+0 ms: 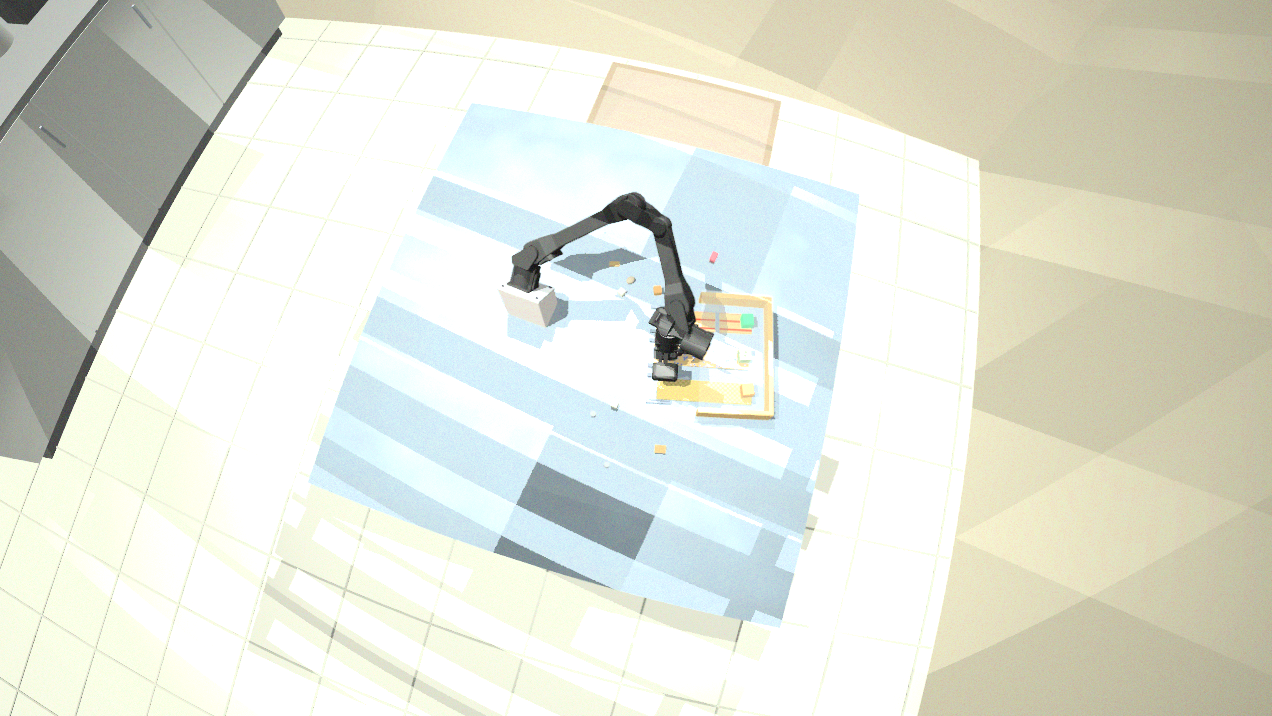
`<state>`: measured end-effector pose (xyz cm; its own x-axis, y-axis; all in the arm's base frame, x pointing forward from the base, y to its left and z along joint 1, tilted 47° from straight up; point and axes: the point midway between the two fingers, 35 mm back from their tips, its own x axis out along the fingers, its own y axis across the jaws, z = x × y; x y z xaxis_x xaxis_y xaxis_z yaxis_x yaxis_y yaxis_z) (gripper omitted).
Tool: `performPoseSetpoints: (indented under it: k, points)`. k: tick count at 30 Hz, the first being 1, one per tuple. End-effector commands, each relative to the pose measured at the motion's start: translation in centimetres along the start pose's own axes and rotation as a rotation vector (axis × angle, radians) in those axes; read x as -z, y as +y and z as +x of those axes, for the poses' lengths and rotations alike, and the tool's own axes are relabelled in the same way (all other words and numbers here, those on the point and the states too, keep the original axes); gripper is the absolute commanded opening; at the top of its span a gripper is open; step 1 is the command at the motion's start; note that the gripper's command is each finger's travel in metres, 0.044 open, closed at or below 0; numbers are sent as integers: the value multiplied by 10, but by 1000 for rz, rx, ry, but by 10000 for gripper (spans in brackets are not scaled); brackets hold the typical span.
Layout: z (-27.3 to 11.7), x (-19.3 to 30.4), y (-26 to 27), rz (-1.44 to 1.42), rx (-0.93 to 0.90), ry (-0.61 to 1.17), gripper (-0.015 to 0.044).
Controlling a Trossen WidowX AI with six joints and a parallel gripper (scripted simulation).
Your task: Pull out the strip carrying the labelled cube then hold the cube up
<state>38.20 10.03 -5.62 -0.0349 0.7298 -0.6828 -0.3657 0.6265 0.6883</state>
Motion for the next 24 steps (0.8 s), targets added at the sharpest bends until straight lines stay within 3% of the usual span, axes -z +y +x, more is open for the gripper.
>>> performPoseSetpoints:
  k: [1,24]
  points:
    - [4,7,1,-2,-2,11,0]
    - [5,43,0,-1,-2,12,0]
